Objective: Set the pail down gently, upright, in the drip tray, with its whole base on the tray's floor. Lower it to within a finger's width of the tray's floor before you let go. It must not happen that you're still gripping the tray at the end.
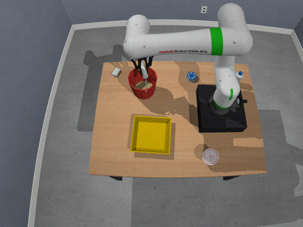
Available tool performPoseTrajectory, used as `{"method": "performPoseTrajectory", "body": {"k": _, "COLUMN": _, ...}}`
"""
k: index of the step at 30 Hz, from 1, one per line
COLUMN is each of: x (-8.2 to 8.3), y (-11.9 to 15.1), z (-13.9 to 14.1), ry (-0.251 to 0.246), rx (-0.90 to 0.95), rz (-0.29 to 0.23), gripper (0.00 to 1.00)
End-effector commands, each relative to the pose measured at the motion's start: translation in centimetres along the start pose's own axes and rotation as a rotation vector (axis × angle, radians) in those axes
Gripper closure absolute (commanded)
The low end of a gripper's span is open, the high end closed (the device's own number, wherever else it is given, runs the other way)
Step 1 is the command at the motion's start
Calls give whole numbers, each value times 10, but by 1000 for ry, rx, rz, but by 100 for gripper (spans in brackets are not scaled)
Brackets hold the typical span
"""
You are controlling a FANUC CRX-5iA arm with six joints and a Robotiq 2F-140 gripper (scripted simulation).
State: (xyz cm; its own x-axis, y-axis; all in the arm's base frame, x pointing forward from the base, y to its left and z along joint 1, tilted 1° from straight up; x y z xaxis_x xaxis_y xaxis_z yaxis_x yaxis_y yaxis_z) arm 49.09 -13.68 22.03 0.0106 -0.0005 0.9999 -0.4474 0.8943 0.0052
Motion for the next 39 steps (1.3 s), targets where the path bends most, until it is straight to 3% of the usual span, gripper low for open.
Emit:
{"method": "performPoseTrajectory", "body": {"k": 1, "x": 2, "y": 0, "z": 0, "ry": -1, "rx": 0, "rz": 2, "gripper": 90}}
{"method": "performPoseTrajectory", "body": {"k": 16, "x": 29, "y": 0, "z": 0, "ry": -1, "rx": 0, "rz": 2, "gripper": 90}}
{"method": "performPoseTrajectory", "body": {"k": 39, "x": 49, "y": 0, "z": 0, "ry": -1, "rx": 0, "rz": 2, "gripper": 90}}
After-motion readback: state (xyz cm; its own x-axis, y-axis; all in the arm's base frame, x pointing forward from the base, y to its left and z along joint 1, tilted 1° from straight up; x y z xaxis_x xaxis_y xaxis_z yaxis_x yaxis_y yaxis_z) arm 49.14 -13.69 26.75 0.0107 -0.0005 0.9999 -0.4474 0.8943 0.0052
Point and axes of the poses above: the point where the finger pads meet when closed, its own x axis back along the fingers, its own z axis across the jaws, y = z × x, the point moved 5 cm from there along x, back along the fingers, and after that the axes turned 11 degrees about x, right-handed, at the moved point
